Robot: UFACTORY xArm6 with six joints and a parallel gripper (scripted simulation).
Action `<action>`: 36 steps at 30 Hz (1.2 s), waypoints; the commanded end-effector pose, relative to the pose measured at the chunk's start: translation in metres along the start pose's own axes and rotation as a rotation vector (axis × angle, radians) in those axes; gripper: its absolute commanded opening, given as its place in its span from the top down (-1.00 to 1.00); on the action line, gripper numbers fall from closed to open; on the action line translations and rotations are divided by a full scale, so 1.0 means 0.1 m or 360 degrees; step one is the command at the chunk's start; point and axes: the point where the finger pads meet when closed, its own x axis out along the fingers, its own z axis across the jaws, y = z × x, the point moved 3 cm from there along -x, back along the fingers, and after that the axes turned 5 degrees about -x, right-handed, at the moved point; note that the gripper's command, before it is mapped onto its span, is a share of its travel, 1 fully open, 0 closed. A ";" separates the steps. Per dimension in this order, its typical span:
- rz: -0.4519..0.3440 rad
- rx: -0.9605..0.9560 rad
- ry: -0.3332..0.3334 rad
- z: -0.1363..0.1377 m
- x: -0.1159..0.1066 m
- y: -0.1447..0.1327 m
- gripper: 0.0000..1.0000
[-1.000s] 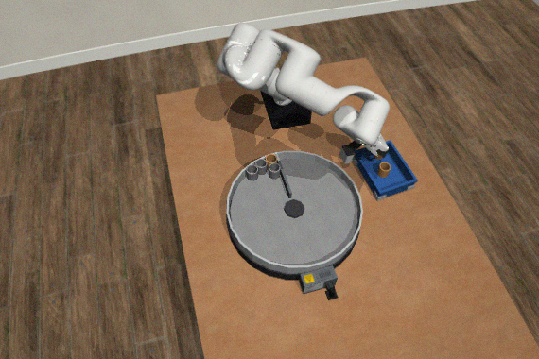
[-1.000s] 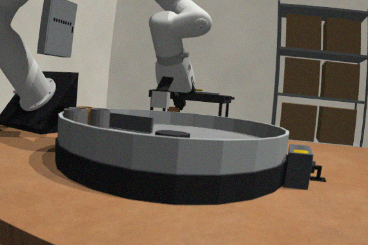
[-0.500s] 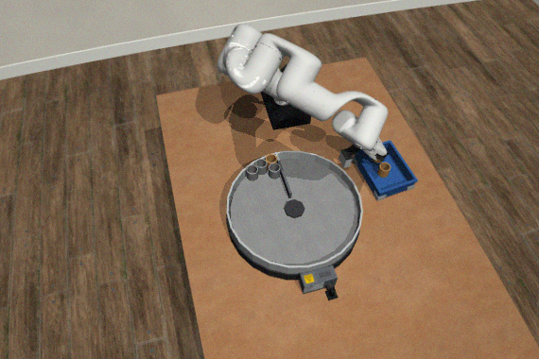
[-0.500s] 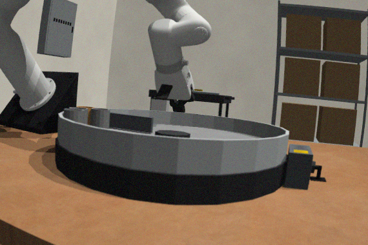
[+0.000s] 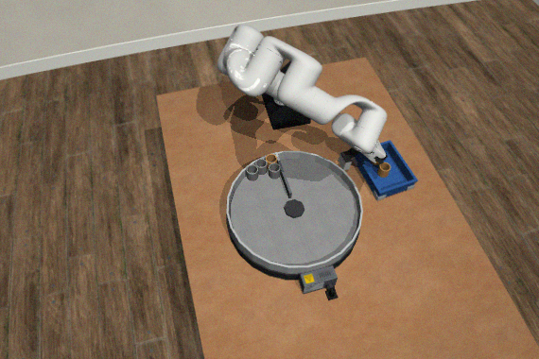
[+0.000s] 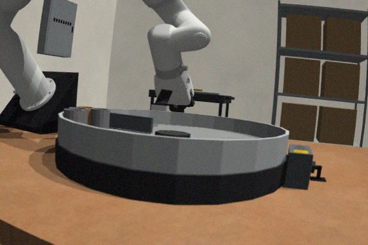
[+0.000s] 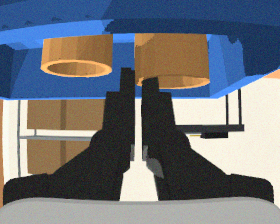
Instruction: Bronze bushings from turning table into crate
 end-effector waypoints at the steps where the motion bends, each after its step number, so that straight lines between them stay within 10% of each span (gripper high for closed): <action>1: -0.0002 -0.0001 0.0005 -0.01 0.00 -0.01 1.00; 36: -0.0002 -0.0001 0.0005 -0.01 0.04 0.03 1.00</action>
